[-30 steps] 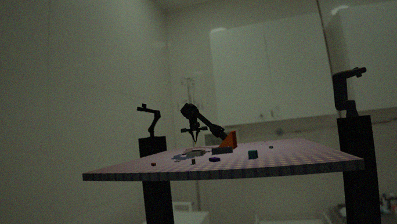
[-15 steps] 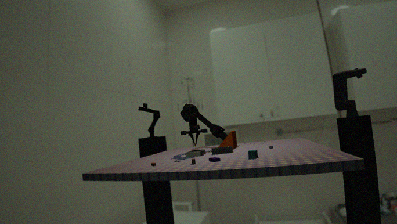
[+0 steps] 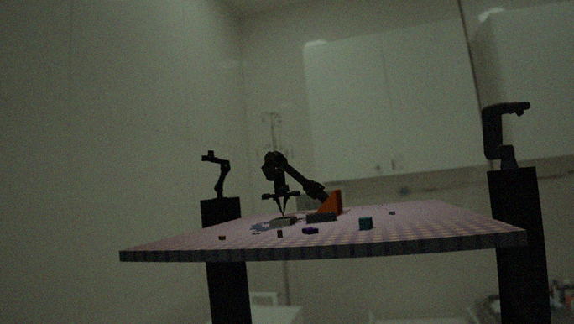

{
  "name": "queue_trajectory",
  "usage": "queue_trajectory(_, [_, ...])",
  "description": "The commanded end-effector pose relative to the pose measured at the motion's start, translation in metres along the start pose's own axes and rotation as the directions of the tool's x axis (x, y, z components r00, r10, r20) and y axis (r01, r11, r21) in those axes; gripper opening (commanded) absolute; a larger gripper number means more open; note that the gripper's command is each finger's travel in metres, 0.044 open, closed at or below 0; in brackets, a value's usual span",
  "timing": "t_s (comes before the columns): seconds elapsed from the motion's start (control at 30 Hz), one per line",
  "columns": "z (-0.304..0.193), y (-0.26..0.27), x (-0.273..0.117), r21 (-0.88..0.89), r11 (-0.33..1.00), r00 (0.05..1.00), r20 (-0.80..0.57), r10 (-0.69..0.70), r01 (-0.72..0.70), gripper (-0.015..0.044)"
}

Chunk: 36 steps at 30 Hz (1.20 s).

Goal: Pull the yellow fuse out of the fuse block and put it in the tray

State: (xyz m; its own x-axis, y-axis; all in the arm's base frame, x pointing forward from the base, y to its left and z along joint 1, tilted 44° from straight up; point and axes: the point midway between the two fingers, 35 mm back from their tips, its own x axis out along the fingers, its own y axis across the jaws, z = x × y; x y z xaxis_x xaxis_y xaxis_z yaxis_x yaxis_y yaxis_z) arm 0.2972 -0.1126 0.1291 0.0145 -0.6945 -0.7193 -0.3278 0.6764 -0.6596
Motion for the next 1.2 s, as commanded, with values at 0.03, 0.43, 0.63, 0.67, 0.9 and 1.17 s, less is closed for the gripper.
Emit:
queue_trajectory(0.03, [0.0,0.0,-0.001,0.0,1.0,1.0,0.001,0.0,0.0,0.0105])
queue_trajectory(0.43, [0.0,0.001,-0.029,-0.004,1.0,1.0,-0.002,0.0,0.0,0.033])
queue_trajectory(0.63, [-0.001,0.001,-0.037,-0.005,1.0,1.0,-0.003,-0.001,0.001,0.033])
queue_trajectory(0.67, [-0.001,0.001,-0.037,-0.005,1.0,1.0,-0.003,-0.001,0.001,0.033])
queue_trajectory(0.9, [-0.001,0.002,-0.036,-0.009,1.0,1.0,-0.004,0.001,-0.001,0.033])
queue_trajectory(1.17, [-0.001,0.002,-0.036,-0.009,1.0,1.0,-0.004,0.001,-0.001,0.033])
